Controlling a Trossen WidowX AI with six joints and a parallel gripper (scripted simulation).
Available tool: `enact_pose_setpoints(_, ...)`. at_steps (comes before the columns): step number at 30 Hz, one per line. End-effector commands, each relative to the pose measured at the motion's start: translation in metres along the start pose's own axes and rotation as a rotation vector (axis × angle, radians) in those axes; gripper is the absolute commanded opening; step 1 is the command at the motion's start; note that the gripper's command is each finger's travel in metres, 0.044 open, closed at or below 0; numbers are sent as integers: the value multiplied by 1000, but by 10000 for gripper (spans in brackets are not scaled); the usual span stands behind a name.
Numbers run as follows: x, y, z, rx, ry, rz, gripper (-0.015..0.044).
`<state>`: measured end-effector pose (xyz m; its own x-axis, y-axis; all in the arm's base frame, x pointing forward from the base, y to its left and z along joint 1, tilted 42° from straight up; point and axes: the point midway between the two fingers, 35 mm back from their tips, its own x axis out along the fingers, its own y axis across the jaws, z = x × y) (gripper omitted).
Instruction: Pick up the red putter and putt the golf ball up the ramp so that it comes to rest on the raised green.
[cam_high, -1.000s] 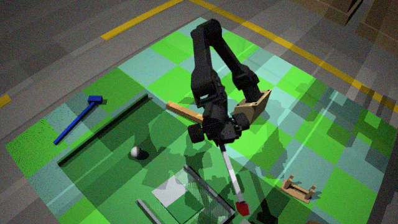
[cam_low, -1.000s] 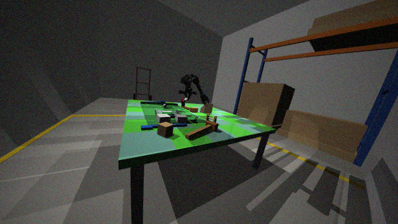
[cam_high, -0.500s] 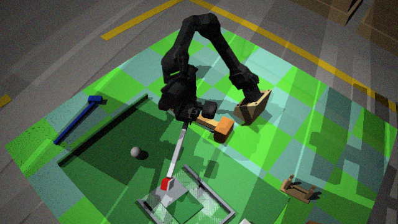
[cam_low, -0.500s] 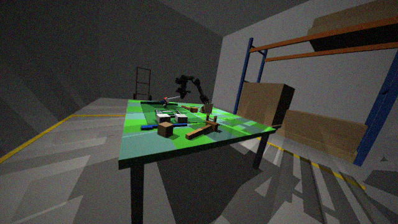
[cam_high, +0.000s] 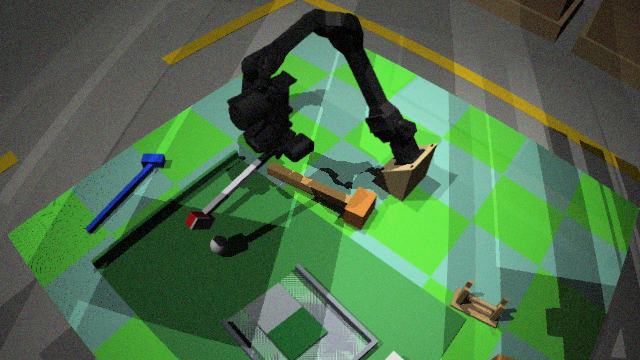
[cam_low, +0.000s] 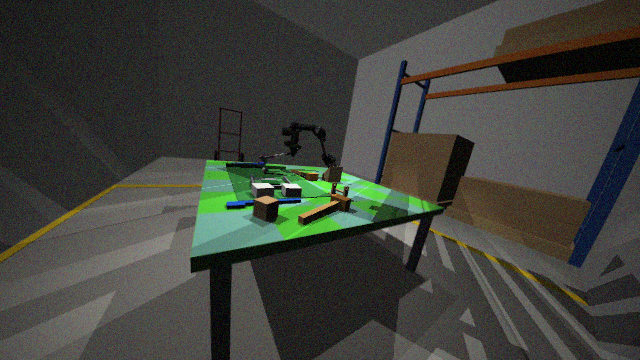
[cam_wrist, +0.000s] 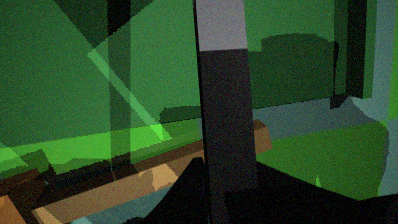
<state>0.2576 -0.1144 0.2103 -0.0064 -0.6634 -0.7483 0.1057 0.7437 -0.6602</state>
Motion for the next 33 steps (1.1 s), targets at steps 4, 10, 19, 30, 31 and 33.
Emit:
enact_pose_setpoints(4,-6,-15,-6,70,-10,-14,0)
enact_pose_setpoints(10,-5,-15,-6,70,-10,-14,0)
enact_pose_setpoints(19,24,-15,-6,70,-11,-15,0)
enact_pose_setpoints(30,41,-16,-6,71,-11,-17,0)
enact_pose_setpoints(31,42,-16,-6,71,-11,-17,0)
enact_pose_setpoints(33,45,-16,-6,71,-11,-17,0)
